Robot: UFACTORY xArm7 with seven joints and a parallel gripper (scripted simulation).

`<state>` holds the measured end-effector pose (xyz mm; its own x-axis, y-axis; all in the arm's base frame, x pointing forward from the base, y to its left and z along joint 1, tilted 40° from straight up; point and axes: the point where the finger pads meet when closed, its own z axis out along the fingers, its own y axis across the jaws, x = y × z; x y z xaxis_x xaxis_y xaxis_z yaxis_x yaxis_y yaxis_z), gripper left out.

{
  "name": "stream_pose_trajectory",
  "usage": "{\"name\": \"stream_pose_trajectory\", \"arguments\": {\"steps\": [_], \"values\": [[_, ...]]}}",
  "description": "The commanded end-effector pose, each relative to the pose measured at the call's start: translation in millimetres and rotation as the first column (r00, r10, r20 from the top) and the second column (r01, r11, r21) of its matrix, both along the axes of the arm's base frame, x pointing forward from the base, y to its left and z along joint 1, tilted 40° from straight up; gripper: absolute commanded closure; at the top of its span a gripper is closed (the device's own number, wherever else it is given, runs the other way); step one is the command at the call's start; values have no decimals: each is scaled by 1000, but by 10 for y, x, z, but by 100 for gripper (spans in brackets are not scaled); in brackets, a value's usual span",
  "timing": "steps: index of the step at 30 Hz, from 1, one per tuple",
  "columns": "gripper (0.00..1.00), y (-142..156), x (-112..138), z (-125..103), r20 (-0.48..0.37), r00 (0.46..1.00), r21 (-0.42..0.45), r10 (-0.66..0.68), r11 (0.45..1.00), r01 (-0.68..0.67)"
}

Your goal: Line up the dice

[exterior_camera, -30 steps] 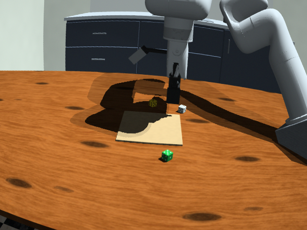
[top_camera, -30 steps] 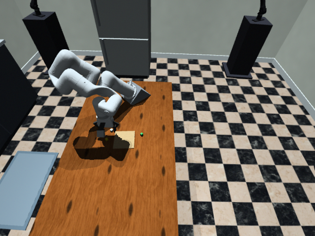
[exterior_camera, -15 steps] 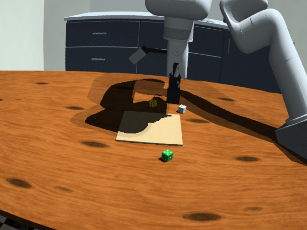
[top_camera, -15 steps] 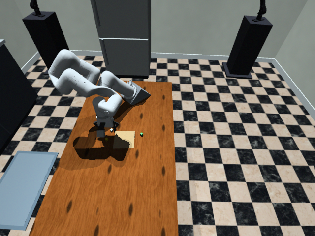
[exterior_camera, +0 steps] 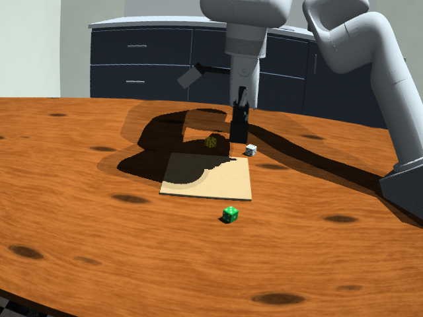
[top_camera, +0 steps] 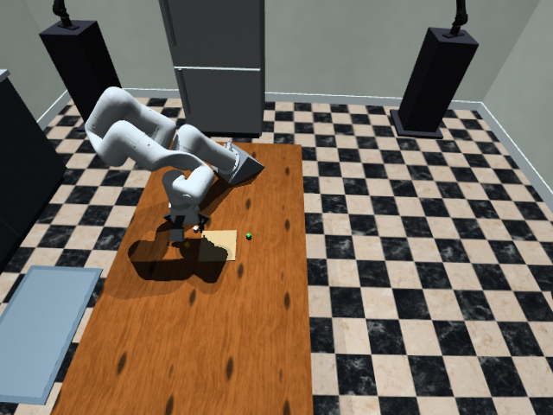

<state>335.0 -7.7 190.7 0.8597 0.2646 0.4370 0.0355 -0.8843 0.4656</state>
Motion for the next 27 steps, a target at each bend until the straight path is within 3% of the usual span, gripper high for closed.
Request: {"name": "stream_pose_trajectory", "arguments": {"steps": [1, 10, 25, 27], "values": [[0, 30, 5, -4, 1, 1000, 0, 2, 1000, -2], [0, 244, 20, -101, 1, 1000, 0, 2, 1000, -2], [0, 1363, 100, -605, 1, 1000, 0, 2, 1000, -2], [0, 1363, 100, -605, 1, 1000, 0, 2, 1000, -2]]}}
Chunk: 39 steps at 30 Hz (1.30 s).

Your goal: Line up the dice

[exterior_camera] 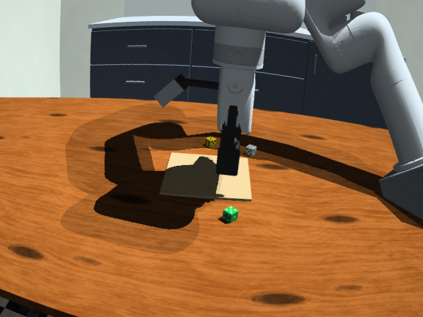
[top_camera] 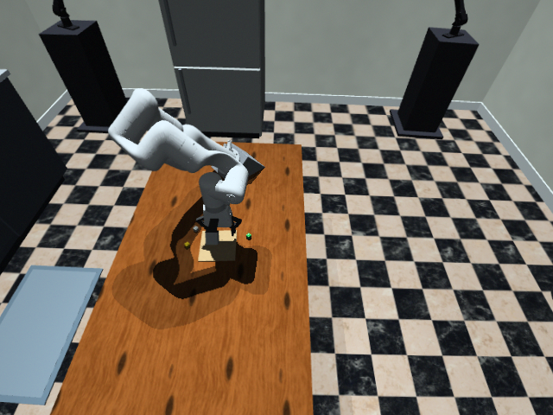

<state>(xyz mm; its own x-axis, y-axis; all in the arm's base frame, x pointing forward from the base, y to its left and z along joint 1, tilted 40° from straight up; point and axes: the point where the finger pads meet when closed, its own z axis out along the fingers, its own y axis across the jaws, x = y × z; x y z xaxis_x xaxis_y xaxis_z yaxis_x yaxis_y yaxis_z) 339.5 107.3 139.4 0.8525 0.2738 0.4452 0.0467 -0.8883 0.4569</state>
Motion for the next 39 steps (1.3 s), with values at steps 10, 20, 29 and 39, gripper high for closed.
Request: {"name": "stream_pose_trajectory", "arguments": {"steps": [10, 20, 29, 39], "values": [[0, 791, 97, -353, -5, 1000, -10, -14, 1000, 14], [0, 856, 101, -383, -5, 1000, -10, -14, 1000, 14], [0, 856, 101, -383, -5, 1000, -10, -14, 1000, 14], [0, 856, 101, -383, -5, 1000, -10, -14, 1000, 14]]}}
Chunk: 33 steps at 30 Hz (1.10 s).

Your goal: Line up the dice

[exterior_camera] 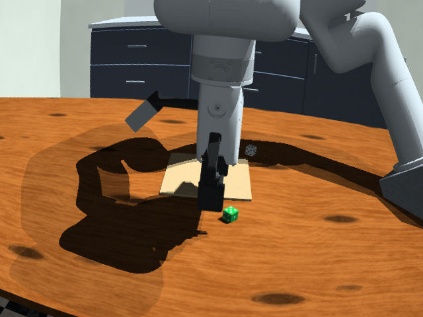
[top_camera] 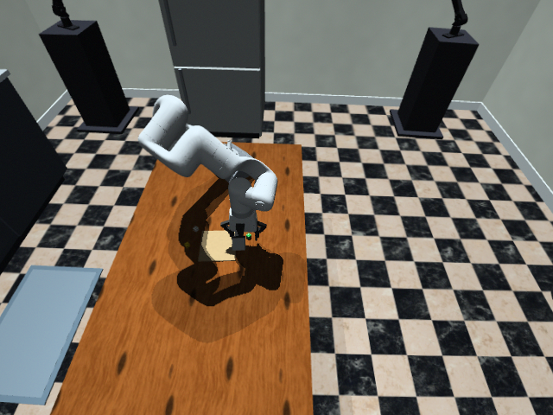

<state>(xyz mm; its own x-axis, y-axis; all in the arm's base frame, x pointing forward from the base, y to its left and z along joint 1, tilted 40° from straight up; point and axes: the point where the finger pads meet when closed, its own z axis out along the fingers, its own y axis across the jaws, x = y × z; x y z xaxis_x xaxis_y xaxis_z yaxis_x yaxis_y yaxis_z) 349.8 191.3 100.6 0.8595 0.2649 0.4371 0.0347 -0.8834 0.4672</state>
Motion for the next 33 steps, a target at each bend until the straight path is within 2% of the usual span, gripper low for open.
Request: {"name": "stream_pose_trajectory", "arguments": {"steps": [1, 21, 27, 29, 33], "values": [[0, 15, -2, 5, 1, 1000, 2, 2, 1000, -2], [0, 31, -23, 36, 1, 1000, 2, 2, 1000, -2], [0, 167, -205, 310, 1, 1000, 2, 2, 1000, -2], [0, 167, -205, 310, 1, 1000, 2, 2, 1000, -2], [0, 301, -382, 577, 1, 1000, 2, 2, 1000, -2]]}}
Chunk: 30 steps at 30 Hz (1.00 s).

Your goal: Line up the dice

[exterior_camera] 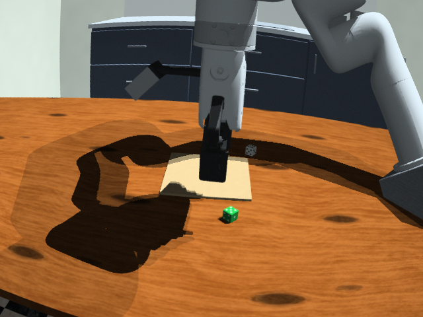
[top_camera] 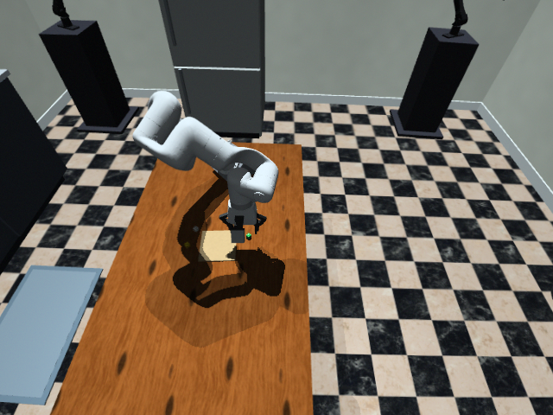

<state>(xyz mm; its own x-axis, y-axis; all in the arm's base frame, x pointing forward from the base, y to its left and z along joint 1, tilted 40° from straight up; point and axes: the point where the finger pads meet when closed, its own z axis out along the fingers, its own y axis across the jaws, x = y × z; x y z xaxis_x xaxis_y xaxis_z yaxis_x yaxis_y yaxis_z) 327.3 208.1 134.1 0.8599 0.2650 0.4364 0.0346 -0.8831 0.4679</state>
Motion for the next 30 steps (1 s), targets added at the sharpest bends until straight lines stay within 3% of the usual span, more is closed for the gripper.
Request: {"name": "stream_pose_trajectory", "arguments": {"steps": [1, 7, 19, 21, 23, 27, 28, 30], "values": [[0, 165, -199, 305, 1, 1000, 3, 3, 1000, -3], [0, 277, -348, 530, 1, 1000, 3, 3, 1000, -3], [0, 279, -355, 548, 2, 1000, 4, 1, 1000, -1], [0, 185, -307, 645, 21, 999, 26, -32, 999, 31], [0, -90, -194, 890, 67, 990, 89, -124, 989, 118], [0, -297, -129, 1043, 95, 977, 136, -191, 975, 177], [0, -462, -88, 1150, 112, 964, 172, -242, 960, 221], [0, -462, -88, 1150, 112, 964, 172, -242, 960, 221]]}}
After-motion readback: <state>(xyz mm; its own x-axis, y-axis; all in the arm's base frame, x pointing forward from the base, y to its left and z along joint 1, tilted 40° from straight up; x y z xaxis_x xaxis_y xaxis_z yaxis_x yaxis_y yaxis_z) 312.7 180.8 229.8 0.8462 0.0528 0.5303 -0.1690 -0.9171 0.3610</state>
